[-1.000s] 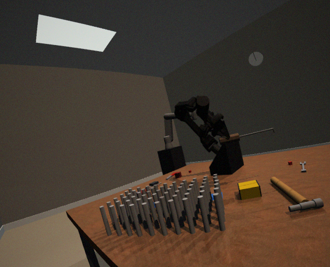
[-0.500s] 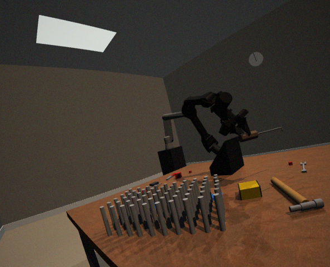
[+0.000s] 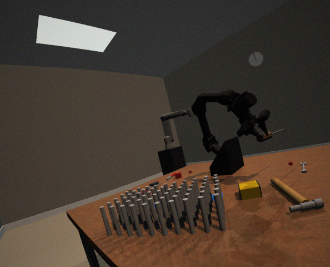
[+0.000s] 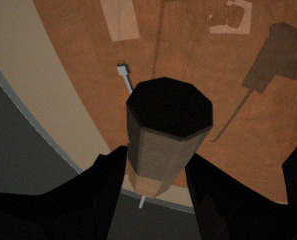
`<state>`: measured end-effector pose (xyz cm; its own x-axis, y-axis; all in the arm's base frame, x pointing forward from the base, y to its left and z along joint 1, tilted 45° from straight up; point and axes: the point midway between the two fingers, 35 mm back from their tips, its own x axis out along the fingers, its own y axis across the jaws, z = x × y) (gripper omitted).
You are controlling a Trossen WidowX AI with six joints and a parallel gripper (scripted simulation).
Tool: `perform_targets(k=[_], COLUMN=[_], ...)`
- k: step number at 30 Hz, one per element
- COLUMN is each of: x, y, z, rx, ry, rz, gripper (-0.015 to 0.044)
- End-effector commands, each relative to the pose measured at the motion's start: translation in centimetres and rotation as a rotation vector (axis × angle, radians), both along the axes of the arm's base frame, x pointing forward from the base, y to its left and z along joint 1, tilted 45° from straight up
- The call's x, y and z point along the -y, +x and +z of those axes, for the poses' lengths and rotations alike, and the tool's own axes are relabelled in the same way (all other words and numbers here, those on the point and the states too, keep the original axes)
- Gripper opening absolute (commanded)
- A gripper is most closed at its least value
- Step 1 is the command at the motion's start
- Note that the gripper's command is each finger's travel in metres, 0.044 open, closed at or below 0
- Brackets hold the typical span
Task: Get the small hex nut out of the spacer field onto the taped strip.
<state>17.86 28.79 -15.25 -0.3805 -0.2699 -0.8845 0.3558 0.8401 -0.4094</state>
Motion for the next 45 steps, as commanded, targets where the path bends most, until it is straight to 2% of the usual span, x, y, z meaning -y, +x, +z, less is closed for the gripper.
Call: perform_targets(k=[1, 45], x=[-0.6, 3.0], y=[-2.1, -1.8], z=[-1.8, -6.8], rx=[-0.082, -0.089], ry=[0.004, 0.003], rz=[0.063, 0.071], gripper=[0.0000, 0.0000])
